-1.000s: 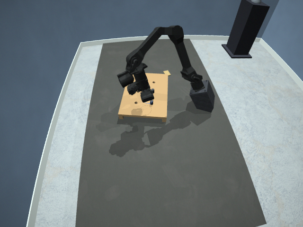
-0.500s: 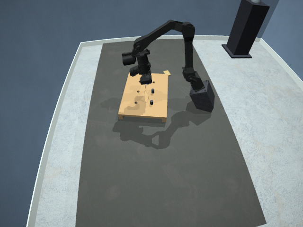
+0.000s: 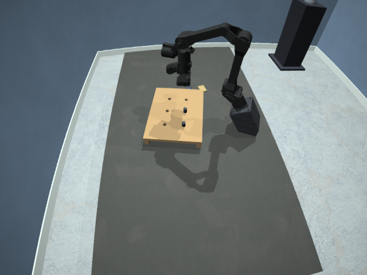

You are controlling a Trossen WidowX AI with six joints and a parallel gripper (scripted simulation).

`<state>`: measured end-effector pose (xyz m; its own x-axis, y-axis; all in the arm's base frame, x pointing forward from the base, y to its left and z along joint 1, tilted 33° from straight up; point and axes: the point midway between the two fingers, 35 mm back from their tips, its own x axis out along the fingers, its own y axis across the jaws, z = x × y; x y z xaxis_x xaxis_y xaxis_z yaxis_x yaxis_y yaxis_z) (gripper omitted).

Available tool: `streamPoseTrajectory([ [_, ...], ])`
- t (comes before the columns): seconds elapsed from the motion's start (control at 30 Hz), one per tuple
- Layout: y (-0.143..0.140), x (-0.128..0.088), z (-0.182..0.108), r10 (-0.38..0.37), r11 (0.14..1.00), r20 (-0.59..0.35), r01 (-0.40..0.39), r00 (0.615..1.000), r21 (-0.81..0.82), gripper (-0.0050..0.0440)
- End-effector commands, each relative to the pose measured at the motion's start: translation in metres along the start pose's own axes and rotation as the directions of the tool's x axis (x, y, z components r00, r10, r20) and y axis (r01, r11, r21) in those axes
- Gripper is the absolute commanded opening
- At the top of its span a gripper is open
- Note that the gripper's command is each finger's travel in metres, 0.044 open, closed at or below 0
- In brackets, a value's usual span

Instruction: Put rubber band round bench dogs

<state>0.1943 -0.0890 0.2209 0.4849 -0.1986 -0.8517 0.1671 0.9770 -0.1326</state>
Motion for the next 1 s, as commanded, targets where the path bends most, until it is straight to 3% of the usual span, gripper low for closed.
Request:
streamPoseTrajectory([
  [0.0,-0.012,-0.009,-0.008,-0.013,1.0,0.043,0.012,0.999,0.01,-0.005],
  [0.97,0.005,0.032,-0.002,-0.008,1.0,0.021,0.008,1.0,0.015,-0.005],
])
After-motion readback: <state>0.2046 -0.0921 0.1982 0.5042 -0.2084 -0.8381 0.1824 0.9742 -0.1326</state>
